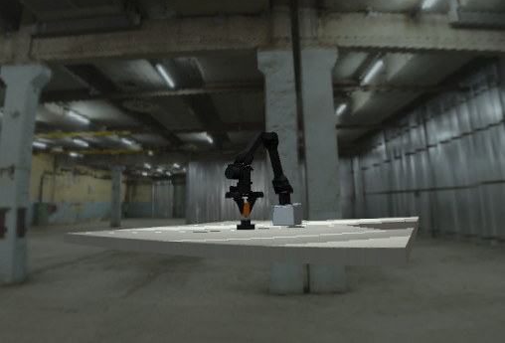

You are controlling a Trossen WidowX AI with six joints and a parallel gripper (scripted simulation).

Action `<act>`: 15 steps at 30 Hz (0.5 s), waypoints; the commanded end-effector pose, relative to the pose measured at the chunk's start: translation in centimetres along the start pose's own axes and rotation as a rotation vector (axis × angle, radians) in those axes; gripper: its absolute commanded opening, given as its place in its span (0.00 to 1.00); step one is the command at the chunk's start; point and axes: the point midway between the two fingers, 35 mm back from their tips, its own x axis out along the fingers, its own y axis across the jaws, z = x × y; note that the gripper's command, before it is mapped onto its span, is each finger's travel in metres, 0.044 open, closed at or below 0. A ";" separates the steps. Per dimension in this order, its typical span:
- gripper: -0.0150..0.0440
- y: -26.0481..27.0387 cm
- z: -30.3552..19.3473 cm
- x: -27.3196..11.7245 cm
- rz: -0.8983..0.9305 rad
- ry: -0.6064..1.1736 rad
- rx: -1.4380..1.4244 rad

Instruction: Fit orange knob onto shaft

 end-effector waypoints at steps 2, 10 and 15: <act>0.25 0.2 -0.1 0.0 0.004 0.004 0.001; 0.25 0.1 -0.1 0.3 0.004 0.004 0.001; 0.25 0.1 -0.1 0.5 0.004 0.004 0.001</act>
